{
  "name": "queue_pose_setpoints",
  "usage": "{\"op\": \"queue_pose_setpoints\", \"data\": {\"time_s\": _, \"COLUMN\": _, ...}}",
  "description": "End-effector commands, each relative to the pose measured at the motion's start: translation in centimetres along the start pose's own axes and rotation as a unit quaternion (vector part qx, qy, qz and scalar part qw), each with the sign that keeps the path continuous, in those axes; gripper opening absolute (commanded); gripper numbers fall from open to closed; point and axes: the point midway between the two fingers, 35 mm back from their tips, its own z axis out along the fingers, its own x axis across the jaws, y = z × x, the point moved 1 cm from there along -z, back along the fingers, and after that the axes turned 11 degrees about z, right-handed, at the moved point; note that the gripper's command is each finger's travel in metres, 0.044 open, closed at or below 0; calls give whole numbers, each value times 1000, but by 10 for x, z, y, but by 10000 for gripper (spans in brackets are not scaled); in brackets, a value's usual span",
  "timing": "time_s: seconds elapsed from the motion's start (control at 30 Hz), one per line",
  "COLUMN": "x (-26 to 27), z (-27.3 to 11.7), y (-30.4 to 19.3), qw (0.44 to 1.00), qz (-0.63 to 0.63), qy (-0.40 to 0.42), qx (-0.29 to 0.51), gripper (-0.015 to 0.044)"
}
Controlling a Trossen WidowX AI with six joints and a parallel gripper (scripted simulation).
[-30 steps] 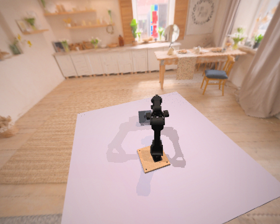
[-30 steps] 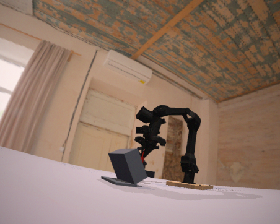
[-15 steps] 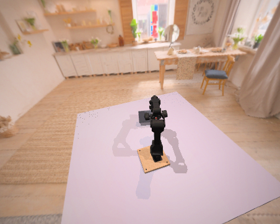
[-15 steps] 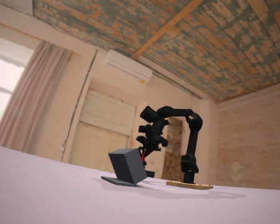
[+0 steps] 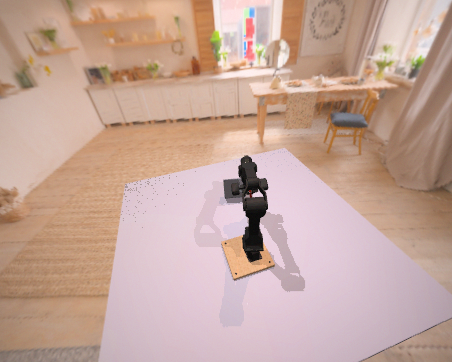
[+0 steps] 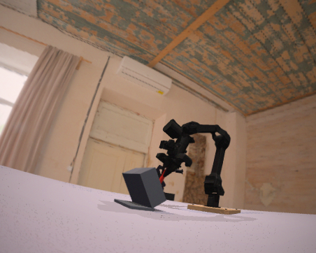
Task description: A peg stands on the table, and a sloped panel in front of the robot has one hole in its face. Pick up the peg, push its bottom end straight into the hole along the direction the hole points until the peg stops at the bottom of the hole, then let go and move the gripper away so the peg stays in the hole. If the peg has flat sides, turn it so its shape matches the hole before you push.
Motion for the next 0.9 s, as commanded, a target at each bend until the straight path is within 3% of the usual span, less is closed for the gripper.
{"op": "queue_pose_setpoints", "data": {"time_s": 0.0, "x": 3, "z": -1, "y": -1, "qw": 1000, "qz": 1, "qy": 0, "qx": -15, "gripper": 0}}
{"op": "queue_pose_setpoints", "data": {"time_s": 0.87, "x": 23, "z": -6, "y": -5, "qw": 996, "qz": 2, "qy": 13, "qx": -91, "gripper": 0}}
